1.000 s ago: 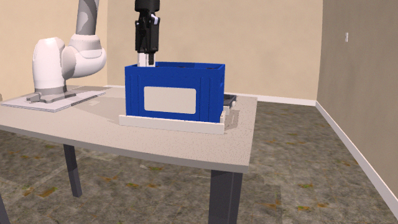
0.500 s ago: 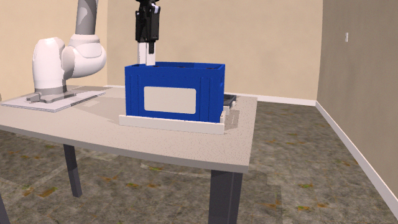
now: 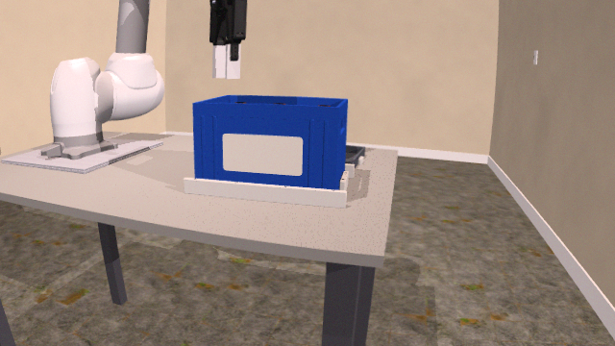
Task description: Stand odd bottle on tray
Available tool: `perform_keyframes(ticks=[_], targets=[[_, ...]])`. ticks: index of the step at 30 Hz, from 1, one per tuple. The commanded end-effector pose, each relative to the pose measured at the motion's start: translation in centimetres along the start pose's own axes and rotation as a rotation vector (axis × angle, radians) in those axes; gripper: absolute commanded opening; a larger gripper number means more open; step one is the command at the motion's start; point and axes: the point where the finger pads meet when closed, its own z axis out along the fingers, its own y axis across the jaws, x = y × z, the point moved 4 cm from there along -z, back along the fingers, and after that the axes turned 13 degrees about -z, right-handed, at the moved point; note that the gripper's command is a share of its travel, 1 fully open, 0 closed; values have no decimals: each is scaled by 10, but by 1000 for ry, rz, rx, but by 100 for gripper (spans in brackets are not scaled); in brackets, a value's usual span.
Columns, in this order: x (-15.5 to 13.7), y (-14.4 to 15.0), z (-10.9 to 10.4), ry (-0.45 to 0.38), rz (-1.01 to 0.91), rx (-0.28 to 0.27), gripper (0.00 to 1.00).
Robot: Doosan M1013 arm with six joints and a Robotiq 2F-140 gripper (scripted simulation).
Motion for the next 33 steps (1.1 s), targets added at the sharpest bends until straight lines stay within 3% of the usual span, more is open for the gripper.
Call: perform_keyframes(ticks=[1,10,11,33], targets=[[0,0,-3,0,0,0,38],[0,0,-8,0,0,0,38],[0,0,-8,0,0,0,0],[0,0,-8,0,0,0,0]])
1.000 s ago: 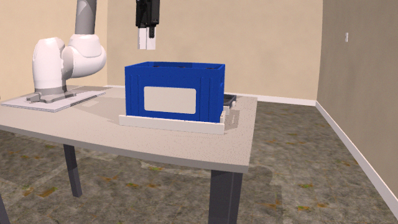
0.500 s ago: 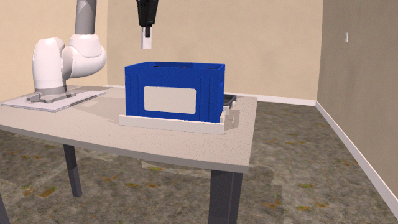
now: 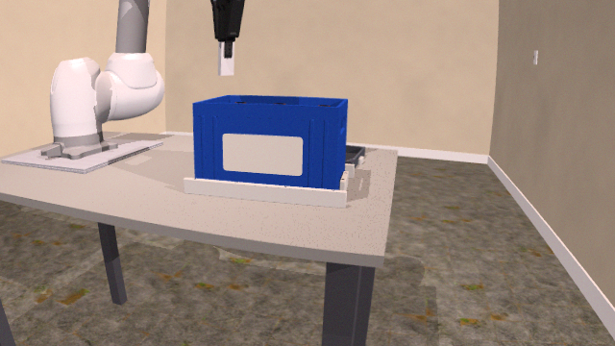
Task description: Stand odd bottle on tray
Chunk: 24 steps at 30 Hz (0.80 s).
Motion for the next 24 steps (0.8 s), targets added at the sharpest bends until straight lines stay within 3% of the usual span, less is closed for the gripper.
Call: perform_keyframes(ticks=[1,12,15,17,20,24], targets=[[0,0,0,0,0,0,0],[-1,1,0,0,0,0,0],[-31,18,0,0,0,0,0],[-31,18,0,0,0,0,0],[-69,43,0,0,0,0,0],[-76,48,0,0,0,0,0]])
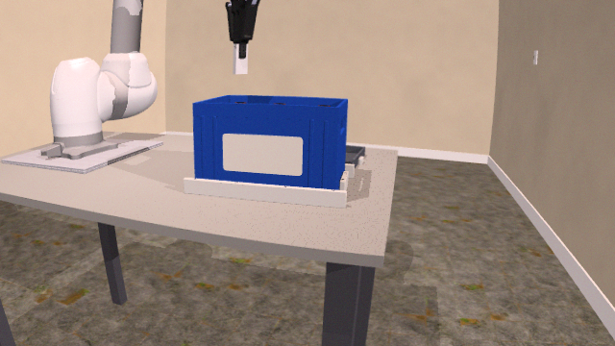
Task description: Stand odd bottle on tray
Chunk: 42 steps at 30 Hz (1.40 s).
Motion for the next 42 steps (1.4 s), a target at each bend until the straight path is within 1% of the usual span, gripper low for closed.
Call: perform_keyframes(ticks=[1,2,42], targets=[[-4,2,0,1,0,1,0],[-4,2,0,1,0,1,38],[-4,2,0,1,0,1,38]])
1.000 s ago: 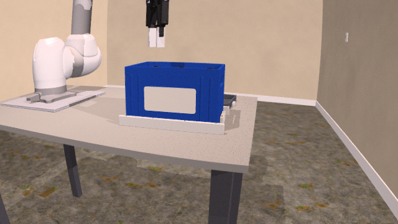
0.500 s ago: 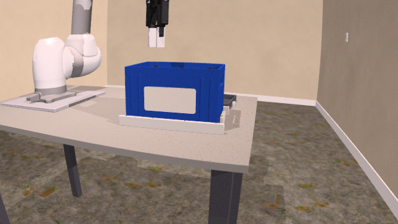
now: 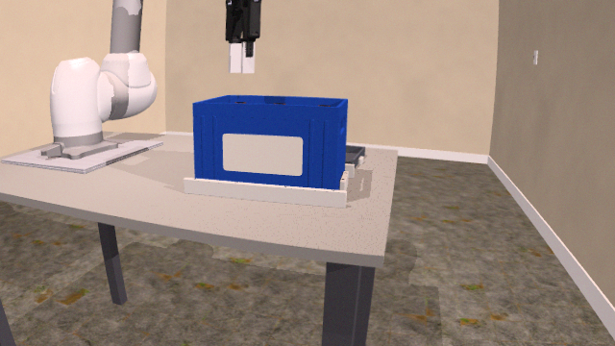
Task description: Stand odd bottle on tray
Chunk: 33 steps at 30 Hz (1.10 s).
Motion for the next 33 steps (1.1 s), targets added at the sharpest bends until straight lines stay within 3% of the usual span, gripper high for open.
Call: perform_keyframes(ticks=[1,33], targets=[[0,0,0,0,0,0,38],[0,0,30,0,0,0,38]])
